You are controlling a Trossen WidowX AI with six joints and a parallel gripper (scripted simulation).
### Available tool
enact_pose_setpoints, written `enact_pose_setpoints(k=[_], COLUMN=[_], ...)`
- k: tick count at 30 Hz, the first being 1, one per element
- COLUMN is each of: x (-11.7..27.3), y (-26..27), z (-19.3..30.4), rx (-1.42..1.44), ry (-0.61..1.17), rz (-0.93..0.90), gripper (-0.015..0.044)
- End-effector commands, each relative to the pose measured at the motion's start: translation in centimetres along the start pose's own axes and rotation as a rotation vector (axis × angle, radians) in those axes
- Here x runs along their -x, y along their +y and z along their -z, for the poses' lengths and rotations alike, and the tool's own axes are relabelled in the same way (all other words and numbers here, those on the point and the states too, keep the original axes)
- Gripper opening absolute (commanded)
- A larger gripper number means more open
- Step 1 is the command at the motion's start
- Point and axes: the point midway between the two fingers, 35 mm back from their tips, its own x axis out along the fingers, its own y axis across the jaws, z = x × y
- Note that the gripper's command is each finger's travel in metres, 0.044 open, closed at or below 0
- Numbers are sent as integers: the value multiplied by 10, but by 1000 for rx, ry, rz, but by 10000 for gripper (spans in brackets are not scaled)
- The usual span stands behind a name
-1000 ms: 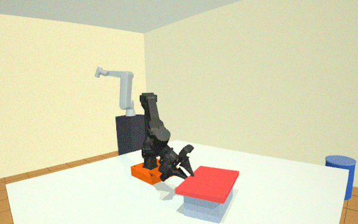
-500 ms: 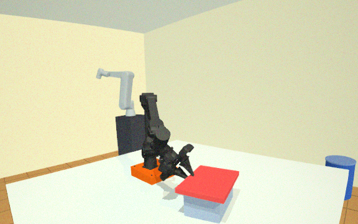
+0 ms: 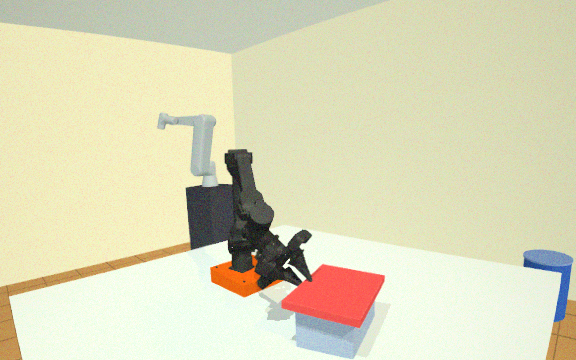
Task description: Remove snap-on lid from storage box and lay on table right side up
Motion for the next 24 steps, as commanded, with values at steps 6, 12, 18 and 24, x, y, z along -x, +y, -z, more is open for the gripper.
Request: enact_pose_setpoints(k=[6, 12, 18, 24], x=[4, 4, 5, 3], y=[4, 5, 6, 4], z=[0, 0, 0, 0], rx=[7, 7, 7, 1], ry=[-3, -3, -3, -1], rz=[-7, -7, -7, -2], gripper=[0, 0, 0, 0])
